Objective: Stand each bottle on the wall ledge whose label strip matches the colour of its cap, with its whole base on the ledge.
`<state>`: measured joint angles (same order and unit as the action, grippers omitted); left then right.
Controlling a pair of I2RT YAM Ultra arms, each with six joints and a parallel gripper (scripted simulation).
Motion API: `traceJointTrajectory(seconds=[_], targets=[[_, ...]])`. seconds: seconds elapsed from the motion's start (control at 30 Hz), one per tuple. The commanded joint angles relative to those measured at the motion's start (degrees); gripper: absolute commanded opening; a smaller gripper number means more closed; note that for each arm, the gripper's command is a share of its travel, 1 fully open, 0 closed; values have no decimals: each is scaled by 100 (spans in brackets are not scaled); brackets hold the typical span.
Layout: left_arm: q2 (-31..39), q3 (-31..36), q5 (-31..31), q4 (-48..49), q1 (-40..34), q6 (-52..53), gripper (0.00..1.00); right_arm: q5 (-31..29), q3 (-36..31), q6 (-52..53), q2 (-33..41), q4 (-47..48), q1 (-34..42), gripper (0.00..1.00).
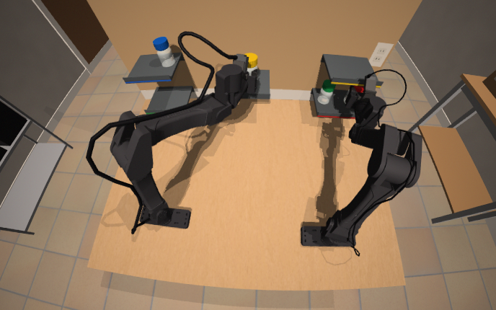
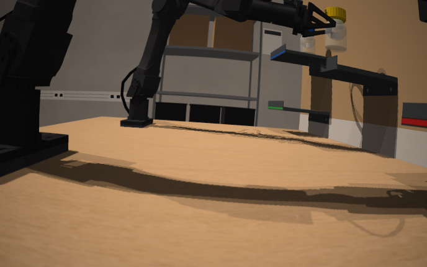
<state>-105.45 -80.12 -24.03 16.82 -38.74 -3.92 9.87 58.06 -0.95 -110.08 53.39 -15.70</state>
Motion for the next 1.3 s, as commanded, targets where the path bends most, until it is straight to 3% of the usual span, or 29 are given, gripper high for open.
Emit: traceJointTrajectory(seconds=[0.0, 0.5, 0.97, 1.03, 1.27], targets=[[89, -297, 26, 326, 48, 17, 49, 6, 76, -8, -52, 458, 7, 50], [-162, 180, 44, 852, 65, 50, 49, 50, -135, -2, -621, 979, -35, 50], [-358, 544, 57, 1484, 77, 75, 49, 38, -98, 0, -592, 916, -36, 50], [-309, 503, 57, 1500, 77, 74, 49, 38, -98, 0, -592, 916, -36, 70], [-318, 506, 53, 1492, 77, 71, 49, -34, -296, 21, -434, 1057, -44, 70]])
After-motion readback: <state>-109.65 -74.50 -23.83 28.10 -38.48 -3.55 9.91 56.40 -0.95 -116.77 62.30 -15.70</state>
